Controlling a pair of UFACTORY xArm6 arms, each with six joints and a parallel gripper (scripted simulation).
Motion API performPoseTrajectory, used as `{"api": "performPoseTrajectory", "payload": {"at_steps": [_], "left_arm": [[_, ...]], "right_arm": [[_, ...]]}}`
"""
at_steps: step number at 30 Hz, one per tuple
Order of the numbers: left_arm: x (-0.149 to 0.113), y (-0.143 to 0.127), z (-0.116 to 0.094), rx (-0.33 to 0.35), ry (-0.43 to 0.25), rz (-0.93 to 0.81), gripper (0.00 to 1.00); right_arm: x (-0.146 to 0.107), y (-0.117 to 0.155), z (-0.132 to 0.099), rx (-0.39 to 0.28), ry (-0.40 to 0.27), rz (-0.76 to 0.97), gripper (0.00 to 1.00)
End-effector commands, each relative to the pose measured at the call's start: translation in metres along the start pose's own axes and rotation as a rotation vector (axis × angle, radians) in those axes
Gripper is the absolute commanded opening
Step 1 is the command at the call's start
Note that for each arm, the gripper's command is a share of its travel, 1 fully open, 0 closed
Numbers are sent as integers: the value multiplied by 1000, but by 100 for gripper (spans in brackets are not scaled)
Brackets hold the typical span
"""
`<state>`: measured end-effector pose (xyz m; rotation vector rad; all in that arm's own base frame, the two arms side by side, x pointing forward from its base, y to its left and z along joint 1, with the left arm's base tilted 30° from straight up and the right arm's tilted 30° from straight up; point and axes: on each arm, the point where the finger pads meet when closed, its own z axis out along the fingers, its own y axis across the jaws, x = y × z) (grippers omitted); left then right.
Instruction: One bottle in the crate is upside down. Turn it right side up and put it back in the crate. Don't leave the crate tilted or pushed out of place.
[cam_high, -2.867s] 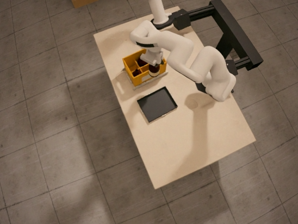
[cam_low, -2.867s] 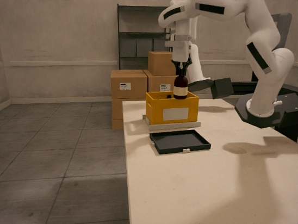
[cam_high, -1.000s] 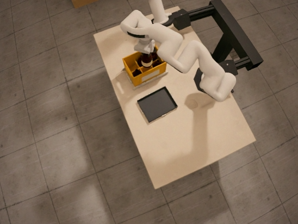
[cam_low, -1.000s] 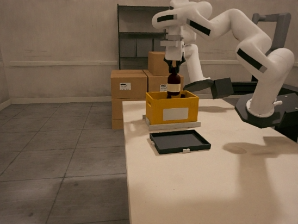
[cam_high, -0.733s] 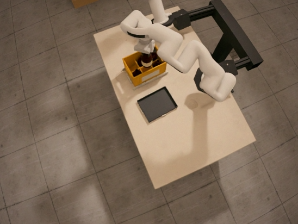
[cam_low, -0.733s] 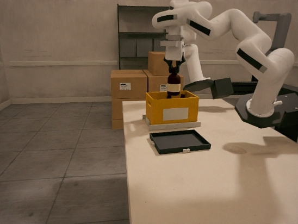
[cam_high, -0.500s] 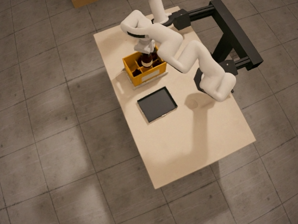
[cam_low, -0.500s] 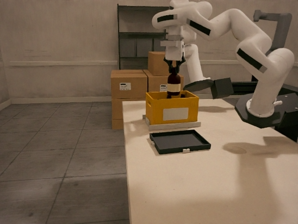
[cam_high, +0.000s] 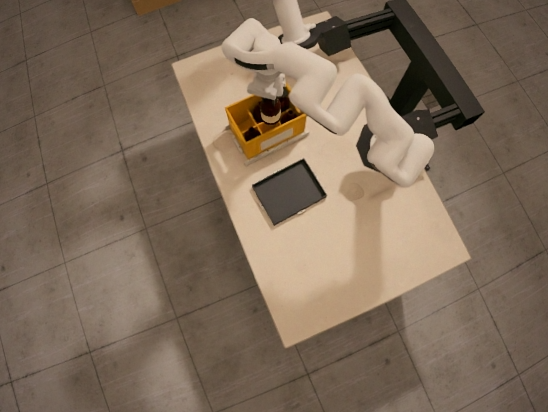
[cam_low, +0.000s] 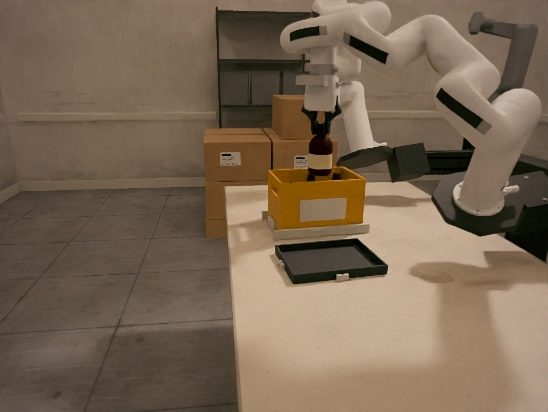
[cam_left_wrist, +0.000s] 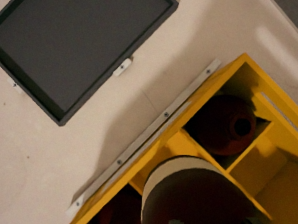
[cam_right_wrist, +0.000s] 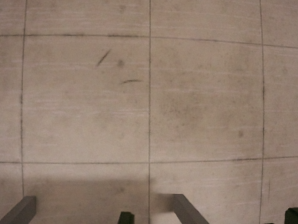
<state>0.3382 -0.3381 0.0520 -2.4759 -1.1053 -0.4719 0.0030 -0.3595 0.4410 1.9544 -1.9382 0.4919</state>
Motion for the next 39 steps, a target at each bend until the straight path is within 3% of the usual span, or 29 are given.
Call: {"api": "performPoseTrajectory", "payload": {"at_steps": [1, 23, 39], "left_arm": [[0, 0, -2, -4, -1, -1, 27], [0, 0, -1, -4, -1, -1, 27], [0, 0, 16, -4, -1, -1, 27]], "right_arm": [[1, 0, -2, 0, 4, 0, 100], [1, 0, -2, 0, 4, 0, 100], [1, 0, -2, 0, 4, 0, 100]]}}
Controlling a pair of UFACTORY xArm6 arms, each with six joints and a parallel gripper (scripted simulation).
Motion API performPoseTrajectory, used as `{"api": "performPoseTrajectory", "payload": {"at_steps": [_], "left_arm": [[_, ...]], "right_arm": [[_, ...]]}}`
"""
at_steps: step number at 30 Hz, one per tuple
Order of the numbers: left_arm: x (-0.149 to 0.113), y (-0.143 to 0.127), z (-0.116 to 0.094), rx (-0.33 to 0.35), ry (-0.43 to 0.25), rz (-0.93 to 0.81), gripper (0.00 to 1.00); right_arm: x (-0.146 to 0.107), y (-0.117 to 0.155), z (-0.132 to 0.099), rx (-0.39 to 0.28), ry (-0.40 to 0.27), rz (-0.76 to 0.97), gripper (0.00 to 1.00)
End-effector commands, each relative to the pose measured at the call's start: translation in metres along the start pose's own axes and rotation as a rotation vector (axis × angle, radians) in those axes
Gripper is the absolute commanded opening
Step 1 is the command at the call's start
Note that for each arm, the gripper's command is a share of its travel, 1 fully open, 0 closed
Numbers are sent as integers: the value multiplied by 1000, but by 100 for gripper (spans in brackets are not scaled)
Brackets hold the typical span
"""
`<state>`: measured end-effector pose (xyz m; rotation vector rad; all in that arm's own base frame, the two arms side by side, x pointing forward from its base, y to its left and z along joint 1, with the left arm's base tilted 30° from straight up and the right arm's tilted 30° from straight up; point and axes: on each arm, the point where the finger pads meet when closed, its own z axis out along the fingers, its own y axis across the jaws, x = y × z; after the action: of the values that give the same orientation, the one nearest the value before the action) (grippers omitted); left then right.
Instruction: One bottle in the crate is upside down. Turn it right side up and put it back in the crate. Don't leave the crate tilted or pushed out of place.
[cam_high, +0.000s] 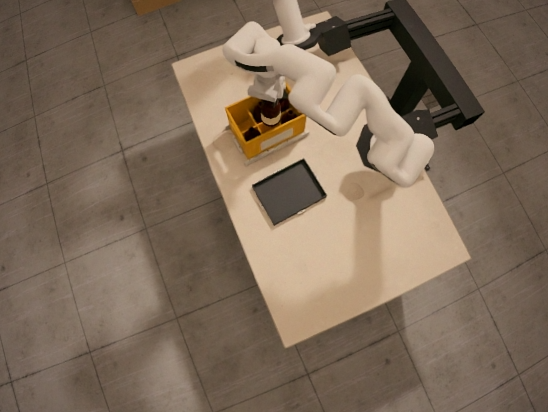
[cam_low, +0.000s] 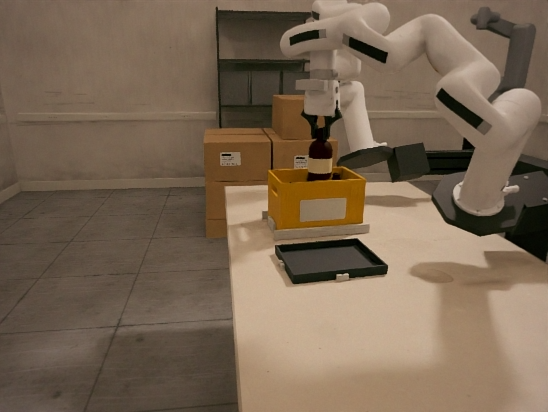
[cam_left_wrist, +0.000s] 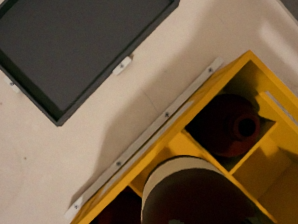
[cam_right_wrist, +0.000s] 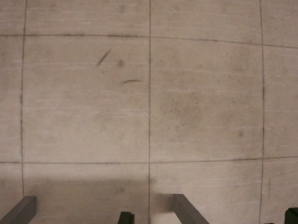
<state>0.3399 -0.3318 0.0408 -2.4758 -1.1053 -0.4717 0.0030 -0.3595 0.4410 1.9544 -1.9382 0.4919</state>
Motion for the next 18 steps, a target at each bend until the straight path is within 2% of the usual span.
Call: {"api": "performPoseTrajectory", "payload": {"at_steps": [1, 18], "left_arm": [[0, 1, 5, -4, -1, -1, 27], [0, 1, 42, -4, -1, -1, 27]], "right_arm": [[1, 0, -2, 0, 4, 0, 100], [1, 0, -2, 0, 4, 0, 100]]}}
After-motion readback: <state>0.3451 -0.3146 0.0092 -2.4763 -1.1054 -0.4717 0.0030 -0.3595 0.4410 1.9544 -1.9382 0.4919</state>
